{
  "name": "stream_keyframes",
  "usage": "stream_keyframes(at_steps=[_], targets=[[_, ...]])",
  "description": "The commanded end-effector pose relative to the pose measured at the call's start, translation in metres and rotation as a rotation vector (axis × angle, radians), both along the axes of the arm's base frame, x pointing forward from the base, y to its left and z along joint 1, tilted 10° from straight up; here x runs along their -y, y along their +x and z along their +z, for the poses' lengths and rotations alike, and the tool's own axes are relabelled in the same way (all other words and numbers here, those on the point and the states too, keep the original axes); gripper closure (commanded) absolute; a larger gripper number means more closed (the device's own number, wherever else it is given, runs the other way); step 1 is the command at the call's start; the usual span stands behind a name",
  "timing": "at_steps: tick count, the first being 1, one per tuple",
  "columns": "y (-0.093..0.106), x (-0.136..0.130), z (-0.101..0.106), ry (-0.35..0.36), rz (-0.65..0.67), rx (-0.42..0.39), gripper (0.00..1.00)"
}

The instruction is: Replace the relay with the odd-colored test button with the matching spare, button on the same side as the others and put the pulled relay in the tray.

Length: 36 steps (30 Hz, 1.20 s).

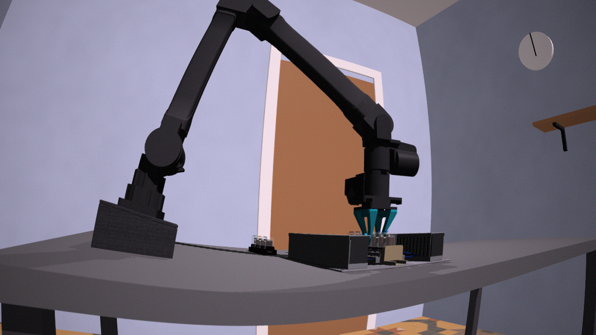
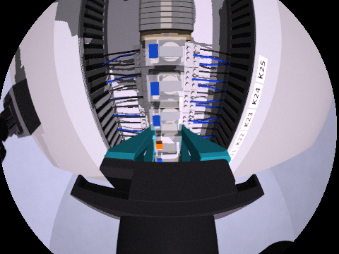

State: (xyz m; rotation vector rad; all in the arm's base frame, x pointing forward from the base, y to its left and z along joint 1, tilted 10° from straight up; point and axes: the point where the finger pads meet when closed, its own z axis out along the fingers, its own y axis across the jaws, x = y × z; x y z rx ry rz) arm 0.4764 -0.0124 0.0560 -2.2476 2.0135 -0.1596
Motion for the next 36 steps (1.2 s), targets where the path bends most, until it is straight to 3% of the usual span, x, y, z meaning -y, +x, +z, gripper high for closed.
stream_keyframes(at_steps=[1, 36], targets=[[0.018, -0.004, 0.014, 0.004, 0.003, 0.051, 1.00], [0.020, -0.002, 0.044, 0.003, 0.003, 0.074, 1.00]])
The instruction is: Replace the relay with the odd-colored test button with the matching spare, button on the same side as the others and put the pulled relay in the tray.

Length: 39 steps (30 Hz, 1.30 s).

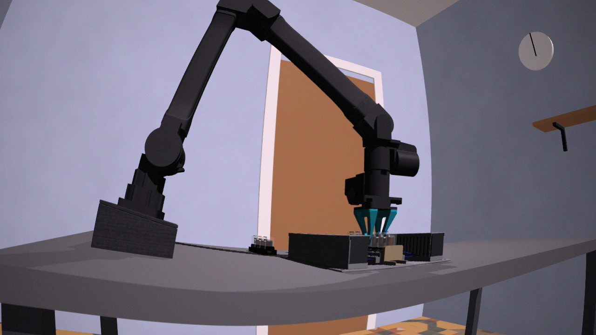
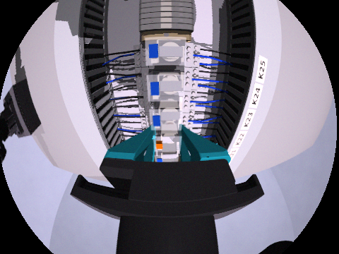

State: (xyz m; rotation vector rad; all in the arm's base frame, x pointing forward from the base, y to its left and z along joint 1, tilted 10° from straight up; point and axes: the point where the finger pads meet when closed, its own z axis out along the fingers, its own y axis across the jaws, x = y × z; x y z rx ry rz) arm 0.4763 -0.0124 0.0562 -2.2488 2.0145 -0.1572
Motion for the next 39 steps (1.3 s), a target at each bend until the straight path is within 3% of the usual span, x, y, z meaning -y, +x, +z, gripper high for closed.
stream_keyframes(at_steps=[1, 35, 39], targets=[[0.020, -0.002, 0.045, 0.003, 0.003, 0.076, 1.00], [0.016, 0.000, 0.061, 0.002, 0.003, 0.078, 1.00], [0.010, 0.000, 0.049, 0.003, 0.003, 0.047, 1.00]])
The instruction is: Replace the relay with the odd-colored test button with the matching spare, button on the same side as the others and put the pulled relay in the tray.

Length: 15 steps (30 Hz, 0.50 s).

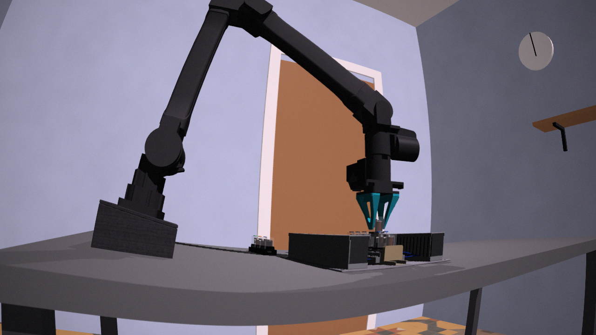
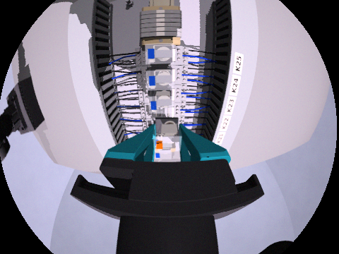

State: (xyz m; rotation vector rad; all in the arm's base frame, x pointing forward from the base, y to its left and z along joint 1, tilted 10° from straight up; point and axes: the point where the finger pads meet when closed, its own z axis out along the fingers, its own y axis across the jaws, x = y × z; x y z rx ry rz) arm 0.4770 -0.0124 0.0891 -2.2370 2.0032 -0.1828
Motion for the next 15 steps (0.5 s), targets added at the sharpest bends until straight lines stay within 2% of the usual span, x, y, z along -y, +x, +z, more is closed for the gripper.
stream_keyframes(at_steps=[1, 11, 15], targets=[[0.007, 0.000, 0.012, 0.004, 0.003, 0.016, 1.00], [-0.003, 0.000, -0.002, 0.005, 0.002, -0.021, 1.00], [0.000, 0.000, 0.000, 0.005, 0.002, -0.017, 1.00]])
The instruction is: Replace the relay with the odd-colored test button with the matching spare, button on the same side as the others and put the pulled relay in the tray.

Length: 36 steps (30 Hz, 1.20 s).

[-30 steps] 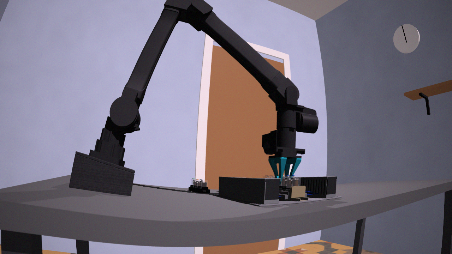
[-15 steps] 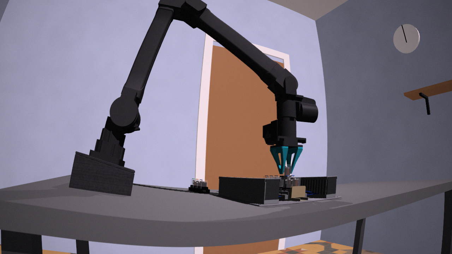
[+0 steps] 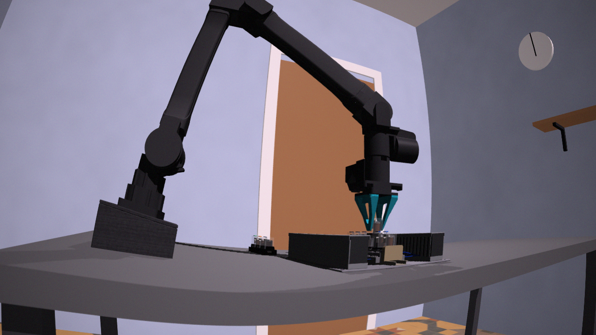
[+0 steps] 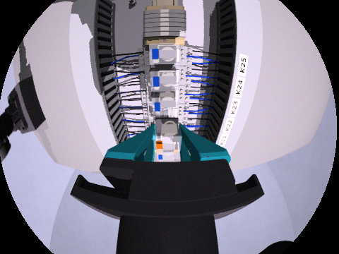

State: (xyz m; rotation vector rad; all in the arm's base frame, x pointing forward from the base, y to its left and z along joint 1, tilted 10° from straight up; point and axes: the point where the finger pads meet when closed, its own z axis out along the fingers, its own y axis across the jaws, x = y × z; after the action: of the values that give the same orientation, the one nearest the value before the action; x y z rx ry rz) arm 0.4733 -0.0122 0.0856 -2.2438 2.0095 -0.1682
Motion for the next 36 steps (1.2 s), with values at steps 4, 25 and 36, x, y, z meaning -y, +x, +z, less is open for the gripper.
stream_keyframes(at_steps=[4, 25, 36], targets=[[0.007, 0.000, 0.008, 0.004, 0.002, 0.007, 1.00], [0.011, 0.000, 0.015, 0.004, 0.002, 0.025, 1.00], [0.011, 0.000, 0.016, 0.004, 0.002, 0.026, 1.00]])
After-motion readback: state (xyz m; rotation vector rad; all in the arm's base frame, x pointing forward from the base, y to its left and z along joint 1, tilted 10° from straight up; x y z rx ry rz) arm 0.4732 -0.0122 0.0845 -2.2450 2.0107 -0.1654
